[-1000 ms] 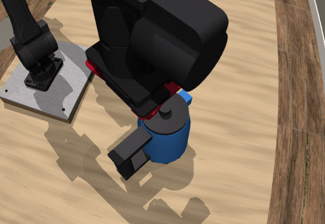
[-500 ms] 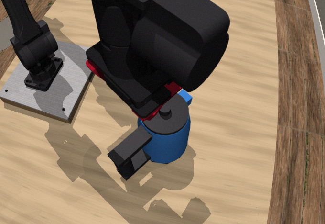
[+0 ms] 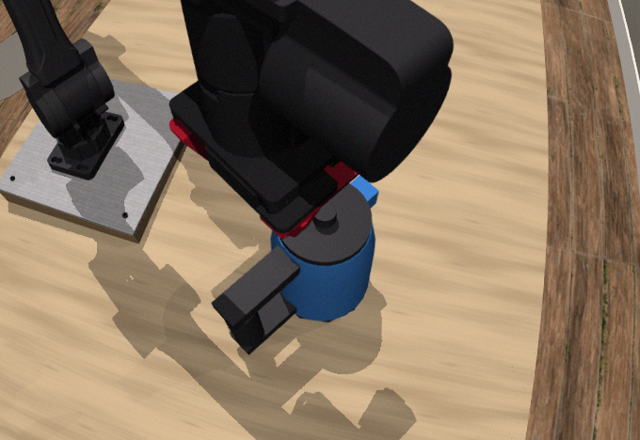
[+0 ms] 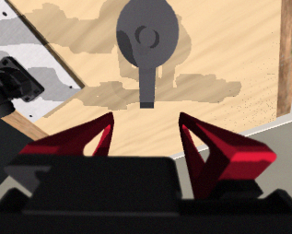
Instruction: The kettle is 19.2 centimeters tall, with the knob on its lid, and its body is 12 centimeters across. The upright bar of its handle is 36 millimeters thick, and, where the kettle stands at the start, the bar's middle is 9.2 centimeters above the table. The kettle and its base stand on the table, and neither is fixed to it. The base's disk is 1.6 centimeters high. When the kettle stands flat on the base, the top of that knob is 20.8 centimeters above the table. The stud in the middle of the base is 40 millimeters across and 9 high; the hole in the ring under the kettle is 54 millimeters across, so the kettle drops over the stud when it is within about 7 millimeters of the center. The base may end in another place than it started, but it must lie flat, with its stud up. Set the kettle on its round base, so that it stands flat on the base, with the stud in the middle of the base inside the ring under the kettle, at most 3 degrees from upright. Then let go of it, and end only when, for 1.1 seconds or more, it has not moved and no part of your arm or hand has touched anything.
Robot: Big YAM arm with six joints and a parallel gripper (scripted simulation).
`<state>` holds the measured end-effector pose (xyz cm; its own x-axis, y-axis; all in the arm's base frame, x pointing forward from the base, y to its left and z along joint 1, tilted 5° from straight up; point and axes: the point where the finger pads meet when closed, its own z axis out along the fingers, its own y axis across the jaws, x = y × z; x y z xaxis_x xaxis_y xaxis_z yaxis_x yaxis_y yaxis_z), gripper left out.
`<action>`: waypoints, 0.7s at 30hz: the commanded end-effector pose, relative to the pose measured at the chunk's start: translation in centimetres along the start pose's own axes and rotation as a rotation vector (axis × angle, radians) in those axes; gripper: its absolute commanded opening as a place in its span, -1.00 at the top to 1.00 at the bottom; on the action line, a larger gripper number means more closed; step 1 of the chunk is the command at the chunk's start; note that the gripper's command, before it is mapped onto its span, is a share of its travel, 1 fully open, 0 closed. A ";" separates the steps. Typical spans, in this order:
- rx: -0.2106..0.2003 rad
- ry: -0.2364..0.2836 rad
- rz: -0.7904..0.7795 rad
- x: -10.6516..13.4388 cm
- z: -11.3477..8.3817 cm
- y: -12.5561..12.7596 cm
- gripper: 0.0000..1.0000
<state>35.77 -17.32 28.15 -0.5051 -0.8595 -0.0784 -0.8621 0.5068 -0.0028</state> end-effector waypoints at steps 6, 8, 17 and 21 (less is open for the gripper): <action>0.064 -0.007 -0.003 0.0 -2.3 -1.6 -0.49; 0.064 -0.007 -0.003 0.0 -2.3 -1.6 -0.49; 0.064 -0.007 -0.003 0.0 -2.3 -1.6 -0.49; 0.055 -0.007 -0.002 0.0 -1.7 -1.4 -0.49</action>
<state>35.77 -17.32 28.15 -0.5049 -0.8596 -0.0784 -0.8621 0.5067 -0.0031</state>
